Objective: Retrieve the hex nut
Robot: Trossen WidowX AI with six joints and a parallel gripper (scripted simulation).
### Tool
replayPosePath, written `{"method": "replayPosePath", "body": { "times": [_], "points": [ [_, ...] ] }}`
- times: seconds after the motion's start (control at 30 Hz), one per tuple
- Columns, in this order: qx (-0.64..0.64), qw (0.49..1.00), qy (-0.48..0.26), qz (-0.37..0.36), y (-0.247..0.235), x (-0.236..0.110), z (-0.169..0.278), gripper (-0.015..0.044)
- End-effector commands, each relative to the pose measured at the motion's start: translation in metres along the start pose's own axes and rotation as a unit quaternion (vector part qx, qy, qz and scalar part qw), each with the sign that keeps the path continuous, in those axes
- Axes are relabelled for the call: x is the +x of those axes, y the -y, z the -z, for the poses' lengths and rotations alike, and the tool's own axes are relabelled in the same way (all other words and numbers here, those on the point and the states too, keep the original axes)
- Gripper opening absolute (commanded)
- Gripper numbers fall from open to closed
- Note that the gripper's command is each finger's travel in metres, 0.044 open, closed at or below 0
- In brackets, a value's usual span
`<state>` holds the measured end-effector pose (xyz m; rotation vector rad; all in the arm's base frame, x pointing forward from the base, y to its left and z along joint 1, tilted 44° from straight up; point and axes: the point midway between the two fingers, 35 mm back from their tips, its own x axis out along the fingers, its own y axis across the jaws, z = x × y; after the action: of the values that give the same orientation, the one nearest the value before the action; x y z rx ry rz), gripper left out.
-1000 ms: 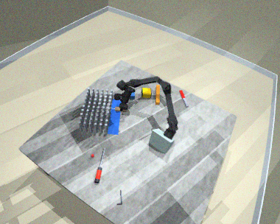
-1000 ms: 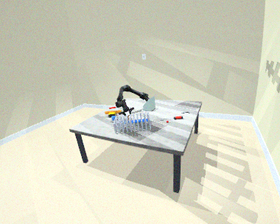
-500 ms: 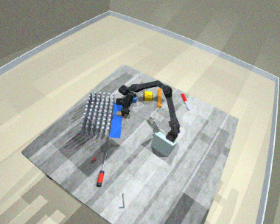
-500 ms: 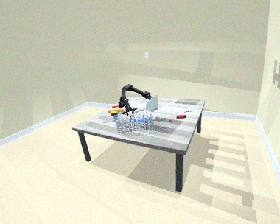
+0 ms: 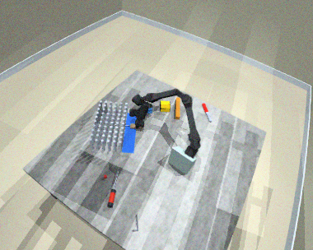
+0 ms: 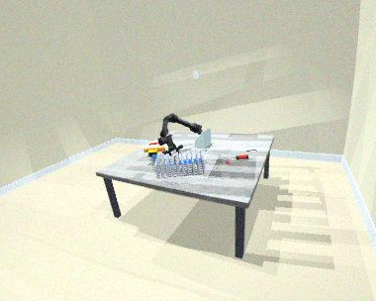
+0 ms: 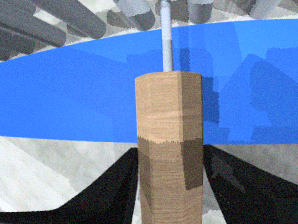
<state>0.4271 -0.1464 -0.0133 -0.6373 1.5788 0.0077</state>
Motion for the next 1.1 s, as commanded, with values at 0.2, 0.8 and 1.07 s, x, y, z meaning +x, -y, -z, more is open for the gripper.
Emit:
{"method": "replayPosePath", "body": {
  "times": [0.2, 0.8, 1.07],
  "points": [
    [-0.001, 1.000, 0.001, 0.001, 0.001, -0.002, 0.005, 0.0000],
    [-0.001, 1.000, 0.001, 0.001, 0.000, -0.004, 0.014, 0.0000],
    [-0.001, 1.000, 0.001, 0.001, 0.000, -0.005, 0.018, 0.0000]
  ]
}}
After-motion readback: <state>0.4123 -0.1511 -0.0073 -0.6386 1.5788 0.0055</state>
